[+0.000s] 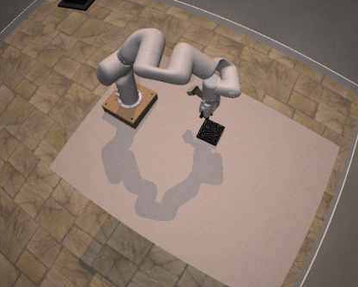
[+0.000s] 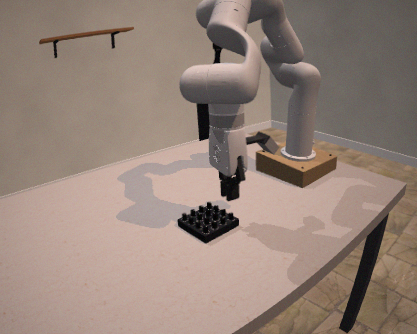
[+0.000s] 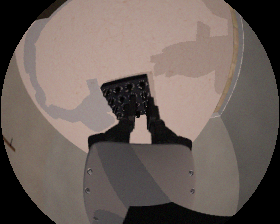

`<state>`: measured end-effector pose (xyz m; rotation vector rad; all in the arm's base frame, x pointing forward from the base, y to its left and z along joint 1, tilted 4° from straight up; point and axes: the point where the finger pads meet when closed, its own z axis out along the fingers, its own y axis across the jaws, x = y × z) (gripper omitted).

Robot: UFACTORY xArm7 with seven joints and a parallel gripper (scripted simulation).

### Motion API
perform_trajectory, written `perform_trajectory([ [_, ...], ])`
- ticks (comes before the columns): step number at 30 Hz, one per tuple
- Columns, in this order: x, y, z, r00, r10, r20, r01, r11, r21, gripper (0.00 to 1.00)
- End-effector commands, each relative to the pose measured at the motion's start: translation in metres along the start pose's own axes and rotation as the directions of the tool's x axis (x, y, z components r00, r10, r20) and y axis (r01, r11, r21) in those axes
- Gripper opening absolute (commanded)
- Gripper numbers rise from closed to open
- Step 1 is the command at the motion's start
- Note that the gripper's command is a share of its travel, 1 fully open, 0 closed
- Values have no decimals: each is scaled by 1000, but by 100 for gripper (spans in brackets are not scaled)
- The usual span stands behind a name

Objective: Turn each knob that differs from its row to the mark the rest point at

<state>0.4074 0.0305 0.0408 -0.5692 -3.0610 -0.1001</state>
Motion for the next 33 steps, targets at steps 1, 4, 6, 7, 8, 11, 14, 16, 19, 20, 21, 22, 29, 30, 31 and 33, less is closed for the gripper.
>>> perform_trajectory([
  [1,-1,0,1,1000,0,3,0,1000,-1,19],
  [4,-1,1,4,1000,0,3,0,1000,-1,19],
  [6,-1,1,6,1000,0,3,0,1000,-1,19],
  [7,-1,1,7,1000,0,3,0,1000,-1,19],
  [8,-1,1,8,1000,0,3,0,1000,-1,19],
  [11,-1,1,12,1000,0,3,0,1000,-1,19],
  [14,-1,1,14,1000,0,3,0,1000,-1,19],
  [16,-1,1,16,1000,0,3,0,1000,-1,19],
  [19,-1,1,20,1000,0,3,0,1000,-1,19],
  [20,-1,1,21,1000,0,3,0,1000,-1,19],
  [21,-1,1,23,1000,0,3,0,1000,-1,19],
  [22,-1,1,24,1000,0,3,0,1000,-1,19],
  [29,-1,1,32,1000,0,3,0,1000,-1,19],
  [30,-1,1,33,1000,0,3,0,1000,-1,19],
  [31,-1,1,33,1000,0,3,0,1000,-1,19],
  [33,-1,1,34,1000,0,3,0,1000,-1,19],
])
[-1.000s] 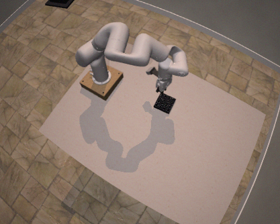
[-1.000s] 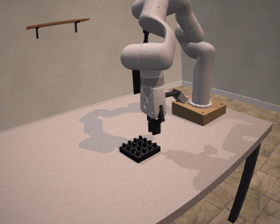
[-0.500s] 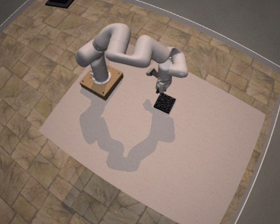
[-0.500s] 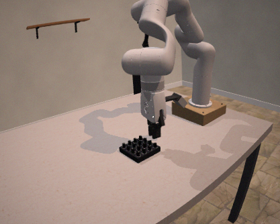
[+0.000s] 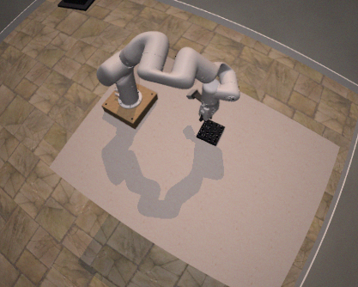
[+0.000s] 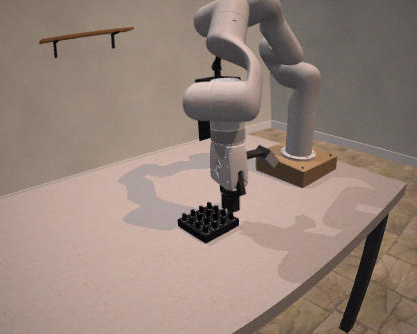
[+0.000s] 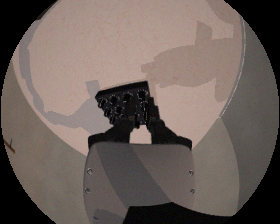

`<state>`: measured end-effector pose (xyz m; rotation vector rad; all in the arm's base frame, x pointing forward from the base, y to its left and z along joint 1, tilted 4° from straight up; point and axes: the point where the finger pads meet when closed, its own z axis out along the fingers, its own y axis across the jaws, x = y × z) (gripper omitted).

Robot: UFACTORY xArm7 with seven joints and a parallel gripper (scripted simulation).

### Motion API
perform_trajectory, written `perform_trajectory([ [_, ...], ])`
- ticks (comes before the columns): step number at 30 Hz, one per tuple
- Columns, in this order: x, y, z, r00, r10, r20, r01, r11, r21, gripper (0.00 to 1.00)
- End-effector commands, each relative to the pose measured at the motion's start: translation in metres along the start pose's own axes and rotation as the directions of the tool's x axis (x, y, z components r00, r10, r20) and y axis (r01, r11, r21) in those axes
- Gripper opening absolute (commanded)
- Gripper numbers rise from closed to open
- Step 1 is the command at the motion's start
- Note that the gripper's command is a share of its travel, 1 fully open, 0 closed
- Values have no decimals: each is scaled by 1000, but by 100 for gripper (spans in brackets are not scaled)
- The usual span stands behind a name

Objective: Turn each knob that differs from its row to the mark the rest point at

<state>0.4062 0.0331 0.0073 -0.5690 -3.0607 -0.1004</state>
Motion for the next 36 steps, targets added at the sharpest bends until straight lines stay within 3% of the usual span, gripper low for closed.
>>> perform_trajectory([
  [1,-1,1,1,1000,0,4,0,1000,-1,19],
  [36,-1,1,6,1000,0,4,0,1000,-1,19],
])
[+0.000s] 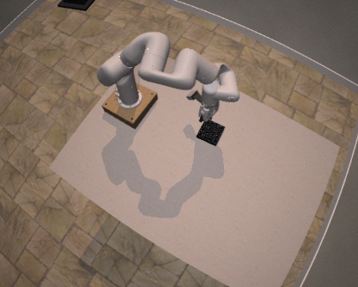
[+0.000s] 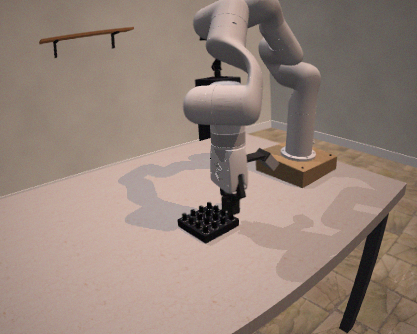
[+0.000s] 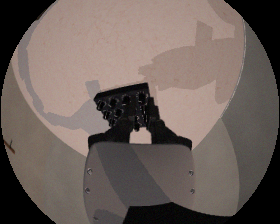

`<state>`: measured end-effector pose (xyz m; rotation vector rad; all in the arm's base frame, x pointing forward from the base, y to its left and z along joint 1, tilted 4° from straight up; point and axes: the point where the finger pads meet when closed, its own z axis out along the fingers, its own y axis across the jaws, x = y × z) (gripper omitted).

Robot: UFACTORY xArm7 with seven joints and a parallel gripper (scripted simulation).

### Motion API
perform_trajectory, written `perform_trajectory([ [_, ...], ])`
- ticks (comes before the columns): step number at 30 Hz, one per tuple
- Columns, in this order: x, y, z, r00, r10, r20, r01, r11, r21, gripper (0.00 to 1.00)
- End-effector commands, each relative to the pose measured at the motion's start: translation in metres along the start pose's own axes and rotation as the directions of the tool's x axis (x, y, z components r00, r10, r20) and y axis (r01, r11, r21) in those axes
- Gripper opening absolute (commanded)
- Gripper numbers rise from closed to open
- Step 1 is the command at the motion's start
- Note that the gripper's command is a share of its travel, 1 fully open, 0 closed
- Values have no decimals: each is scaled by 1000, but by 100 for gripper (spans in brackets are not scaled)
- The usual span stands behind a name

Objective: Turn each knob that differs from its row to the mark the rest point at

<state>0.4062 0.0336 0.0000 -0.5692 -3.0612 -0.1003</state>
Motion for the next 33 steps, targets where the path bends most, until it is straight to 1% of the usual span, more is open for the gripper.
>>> perform_trajectory([
  [1,-1,1,-1,1000,0,3,0,1000,-1,19],
  [21,-1,1,-1,1000,0,3,0,1000,-1,19],
  [33,-1,1,5,1000,0,3,0,1000,-1,19],
])
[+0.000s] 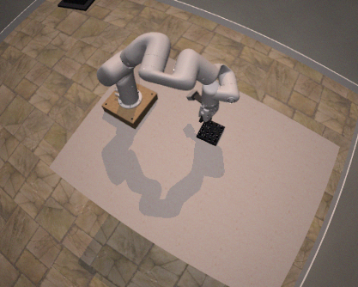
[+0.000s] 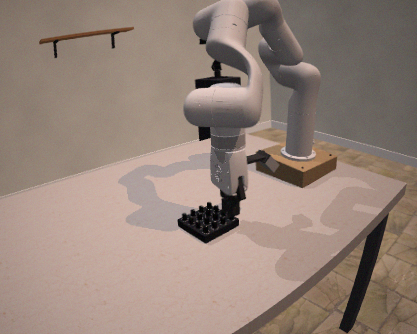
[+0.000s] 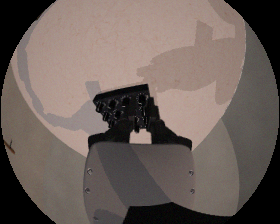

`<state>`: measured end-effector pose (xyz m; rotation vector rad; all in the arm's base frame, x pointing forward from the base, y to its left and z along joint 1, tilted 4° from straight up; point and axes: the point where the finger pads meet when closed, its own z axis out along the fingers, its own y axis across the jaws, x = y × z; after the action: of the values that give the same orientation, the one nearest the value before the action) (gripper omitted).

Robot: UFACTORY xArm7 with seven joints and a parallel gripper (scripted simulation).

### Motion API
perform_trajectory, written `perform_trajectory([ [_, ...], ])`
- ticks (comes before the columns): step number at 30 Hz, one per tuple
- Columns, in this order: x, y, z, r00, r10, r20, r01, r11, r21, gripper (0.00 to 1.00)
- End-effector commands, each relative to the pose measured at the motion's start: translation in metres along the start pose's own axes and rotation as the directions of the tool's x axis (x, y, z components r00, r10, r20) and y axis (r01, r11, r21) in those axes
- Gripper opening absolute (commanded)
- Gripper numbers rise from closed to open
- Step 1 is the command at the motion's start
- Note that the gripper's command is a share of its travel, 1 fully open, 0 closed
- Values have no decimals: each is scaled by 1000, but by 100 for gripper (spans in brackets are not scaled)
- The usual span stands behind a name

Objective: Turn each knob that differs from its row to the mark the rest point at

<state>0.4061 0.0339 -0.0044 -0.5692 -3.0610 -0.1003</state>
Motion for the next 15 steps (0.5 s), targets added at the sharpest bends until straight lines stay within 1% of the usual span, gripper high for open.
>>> perform_trajectory([
  [1,-1,1,1,1000,0,3,0,1000,-1,19],
  [15,-1,1,6,1000,0,3,0,1000,-1,19],
])
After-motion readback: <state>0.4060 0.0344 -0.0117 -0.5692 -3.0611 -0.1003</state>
